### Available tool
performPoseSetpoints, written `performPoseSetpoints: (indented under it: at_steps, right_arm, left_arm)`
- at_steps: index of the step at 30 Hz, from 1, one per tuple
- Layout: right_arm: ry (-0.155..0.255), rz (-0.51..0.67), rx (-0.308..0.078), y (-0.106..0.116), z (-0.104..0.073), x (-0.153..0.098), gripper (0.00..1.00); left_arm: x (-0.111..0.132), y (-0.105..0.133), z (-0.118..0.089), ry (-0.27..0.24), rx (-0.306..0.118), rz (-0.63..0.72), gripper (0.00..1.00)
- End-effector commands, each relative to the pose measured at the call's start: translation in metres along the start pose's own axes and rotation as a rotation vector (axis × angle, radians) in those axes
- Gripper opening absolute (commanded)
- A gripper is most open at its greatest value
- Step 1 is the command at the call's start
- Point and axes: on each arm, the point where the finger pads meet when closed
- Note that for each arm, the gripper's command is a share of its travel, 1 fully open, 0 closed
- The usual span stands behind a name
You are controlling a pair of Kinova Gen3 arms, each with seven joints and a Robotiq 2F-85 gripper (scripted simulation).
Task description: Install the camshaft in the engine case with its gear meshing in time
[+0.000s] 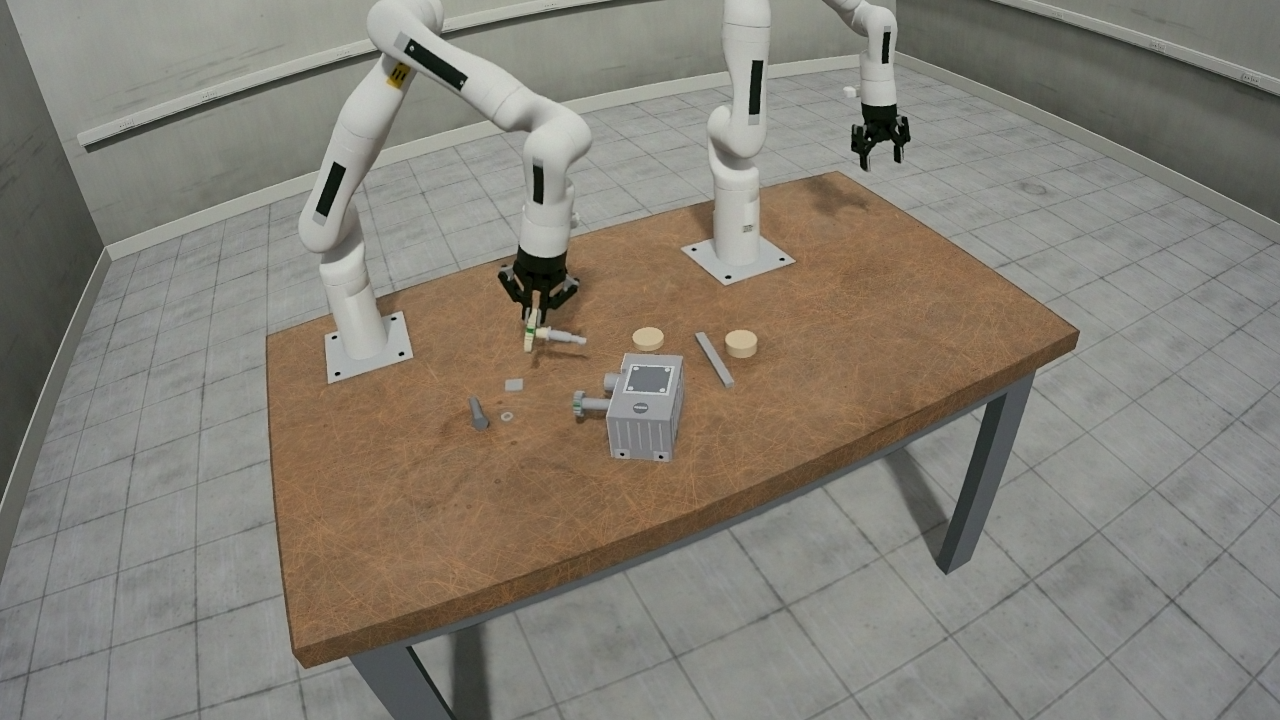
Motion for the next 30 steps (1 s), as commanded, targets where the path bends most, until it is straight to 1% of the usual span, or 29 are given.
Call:
performPoseSetpoints:
  at_steps: [1,3,6,8,9,12,14,15,17,18,20,22,26,30]
  right_arm:
    - [0.060,0.026,-0.150,0.002,-0.010,0.003,0.170]
    - [0.088,0.048,-0.224,0.009,-0.013,0.004,0.170]
    - [0.120,0.081,-0.324,0.019,-0.016,0.005,0.170]
    - [0.142,0.099,-0.383,0.024,-0.019,0.006,0.170]
    - [0.145,0.108,-0.413,0.027,-0.018,0.006,0.170]
    - [0.172,0.131,-0.487,0.034,-0.020,0.007,0.170]
    - [0.172,0.131,-0.487,0.034,-0.020,0.007,0.170]
    - [0.181,0.145,-0.498,0.034,-0.020,0.007,0.170]
    - [0.190,0.151,-0.546,0.040,-0.022,0.007,0.170]
    - [0.196,0.163,-0.553,0.039,-0.021,0.007,0.170]
    - [0.206,0.172,-0.580,0.042,-0.022,0.007,0.170]
    - [0.208,0.162,-0.602,0.044,-0.023,0.008,0.170]
    - [0.217,0.168,-0.622,0.046,-0.024,0.008,0.170]
    - [0.218,0.169,-0.625,0.046,-0.024,0.008,0.170]
  left_arm:
    - [0.000,0.000,0.000,0.001,0.000,0.000,1.000]
    - [0.000,0.000,0.000,0.001,0.000,0.000,1.000]
    - [0.000,0.000,0.000,0.001,0.000,0.000,1.000]
    - [0.000,0.000,0.000,0.001,0.000,0.000,1.000]
    - [0.000,0.000,0.000,0.001,0.000,0.000,1.000]
    - [0.000,0.000,0.000,0.001,0.000,0.000,1.000]
    - [0.000,0.000,0.000,0.001,0.000,0.000,1.000]
    - [0.000,0.000,0.000,0.001,0.000,0.000,1.000]
    - [0.000,0.000,0.000,0.001,0.000,0.000,1.000]
    - [0.000,0.000,0.000,0.001,0.000,0.000,1.000]
    - [0.000,0.000,0.000,0.001,0.000,0.000,1.000]
    - [0.000,0.000,0.000,0.001,0.000,0.000,1.000]
    - [0.000,0.000,0.000,0.001,0.000,0.000,1.000]
    - [0.000,0.000,0.000,0.001,0.000,0.000,1.000]
Point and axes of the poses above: on each arm, the point where the finger pads meet when closed, its own z axis out along the fingers, its own x axis across the jaws, y = z × x
